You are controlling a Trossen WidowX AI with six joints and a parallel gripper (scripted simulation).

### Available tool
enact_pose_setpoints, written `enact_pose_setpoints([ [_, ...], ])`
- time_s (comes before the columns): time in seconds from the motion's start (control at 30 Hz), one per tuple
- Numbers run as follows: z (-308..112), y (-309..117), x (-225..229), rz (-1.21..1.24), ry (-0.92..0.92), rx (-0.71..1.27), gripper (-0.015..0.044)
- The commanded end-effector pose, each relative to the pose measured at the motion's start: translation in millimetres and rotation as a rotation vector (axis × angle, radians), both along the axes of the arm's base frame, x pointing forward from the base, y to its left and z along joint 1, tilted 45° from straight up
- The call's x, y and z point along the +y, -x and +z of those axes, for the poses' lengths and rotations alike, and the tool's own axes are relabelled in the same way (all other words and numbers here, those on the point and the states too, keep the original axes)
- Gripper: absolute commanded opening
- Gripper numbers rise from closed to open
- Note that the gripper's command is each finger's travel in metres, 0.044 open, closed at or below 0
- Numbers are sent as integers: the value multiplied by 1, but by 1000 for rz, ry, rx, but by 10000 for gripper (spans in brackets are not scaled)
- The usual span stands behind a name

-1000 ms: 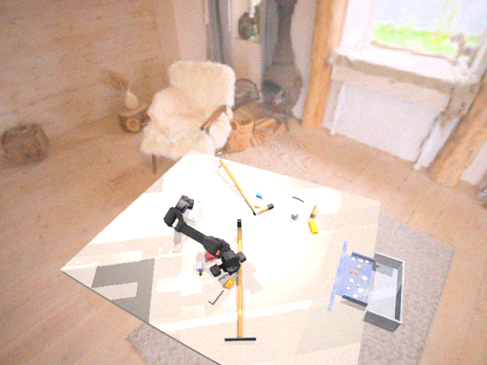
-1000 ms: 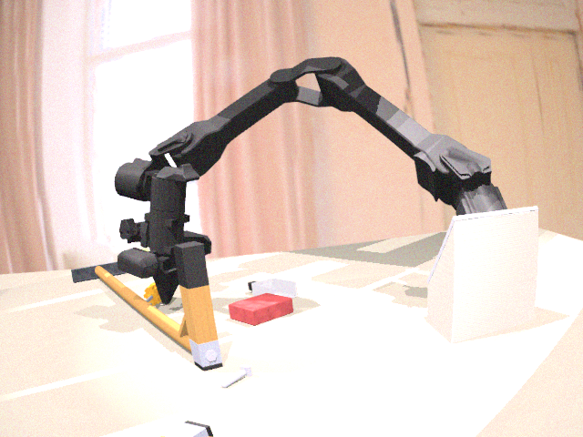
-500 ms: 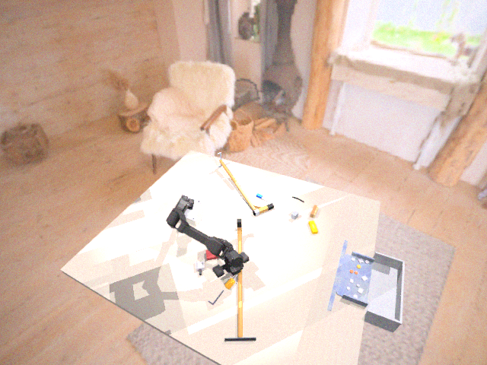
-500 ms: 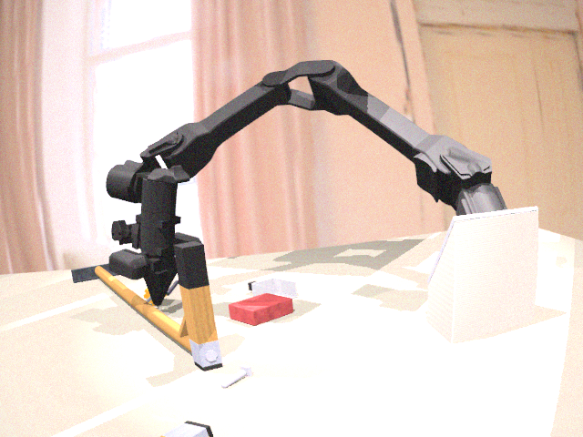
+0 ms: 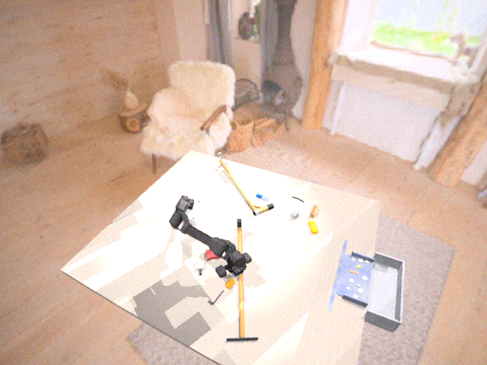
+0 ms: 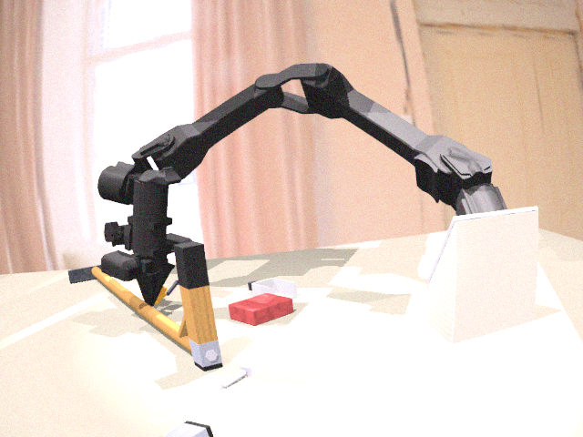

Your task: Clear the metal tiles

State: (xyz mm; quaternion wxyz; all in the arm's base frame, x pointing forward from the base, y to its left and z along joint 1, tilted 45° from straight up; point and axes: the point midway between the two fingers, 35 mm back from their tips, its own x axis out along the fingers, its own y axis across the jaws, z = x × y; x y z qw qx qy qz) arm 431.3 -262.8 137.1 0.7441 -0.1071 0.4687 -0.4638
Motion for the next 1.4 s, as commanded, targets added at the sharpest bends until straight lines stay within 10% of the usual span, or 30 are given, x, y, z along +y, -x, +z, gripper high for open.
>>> enact_pose_setpoints([
  [0.0,-2,-6,3,2,-2,-4,0],
  [1.37,-15,-43,13,2,-3,-5,0],
])
